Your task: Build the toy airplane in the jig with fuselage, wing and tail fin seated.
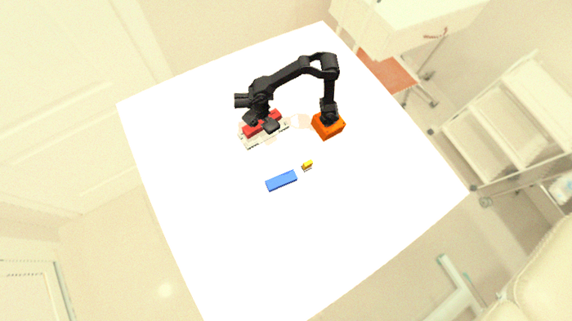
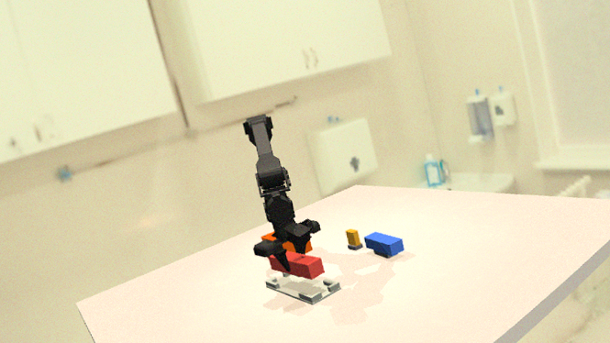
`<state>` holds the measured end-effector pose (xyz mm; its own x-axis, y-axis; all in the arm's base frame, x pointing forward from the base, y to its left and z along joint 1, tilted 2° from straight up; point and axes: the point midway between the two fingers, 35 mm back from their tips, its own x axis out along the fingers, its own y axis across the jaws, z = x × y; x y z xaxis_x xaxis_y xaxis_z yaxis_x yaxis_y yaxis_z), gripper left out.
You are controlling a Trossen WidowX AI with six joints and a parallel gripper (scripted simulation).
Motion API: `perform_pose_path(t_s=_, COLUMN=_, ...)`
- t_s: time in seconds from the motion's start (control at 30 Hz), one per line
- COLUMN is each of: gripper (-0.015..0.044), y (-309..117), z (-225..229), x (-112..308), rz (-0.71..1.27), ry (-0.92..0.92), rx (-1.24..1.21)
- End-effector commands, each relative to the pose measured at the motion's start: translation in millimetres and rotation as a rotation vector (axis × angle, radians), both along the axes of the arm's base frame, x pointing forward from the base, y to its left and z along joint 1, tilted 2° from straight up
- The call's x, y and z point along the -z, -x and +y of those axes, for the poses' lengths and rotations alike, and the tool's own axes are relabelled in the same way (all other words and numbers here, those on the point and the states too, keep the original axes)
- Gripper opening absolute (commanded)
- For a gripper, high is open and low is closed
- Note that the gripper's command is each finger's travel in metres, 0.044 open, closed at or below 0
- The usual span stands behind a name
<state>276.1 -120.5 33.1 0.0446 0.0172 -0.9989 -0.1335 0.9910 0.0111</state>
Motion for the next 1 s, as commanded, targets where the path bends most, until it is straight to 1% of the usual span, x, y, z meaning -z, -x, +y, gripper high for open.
perform_pose_path(t_s=0.0, gripper=0.0195, y=-0.5, z=0.2, x=7.6, rz=0.002, ry=-0.001, rx=-0.003)
perform_pose_path(t_s=0.5, gripper=0.0195, y=-1.1, z=0.9, x=31.8, rz=0.002, ry=-0.002, rx=-0.003)
perform_pose_path(t_s=0.67, gripper=0.0195, y=-1.0, z=1.0, x=34.1, rz=0.002, ry=-0.002, rx=-0.003)
perform_pose_path(t_s=0.83, gripper=0.0161, y=-0.5, z=1.0, x=31.8, rz=0.004, ry=-0.002, rx=-0.004)
perform_pose_path(t_s=0.97, gripper=0.0056, y=-0.5, z=1.0, x=31.8, rz=0.004, ry=-0.002, rx=-0.004)
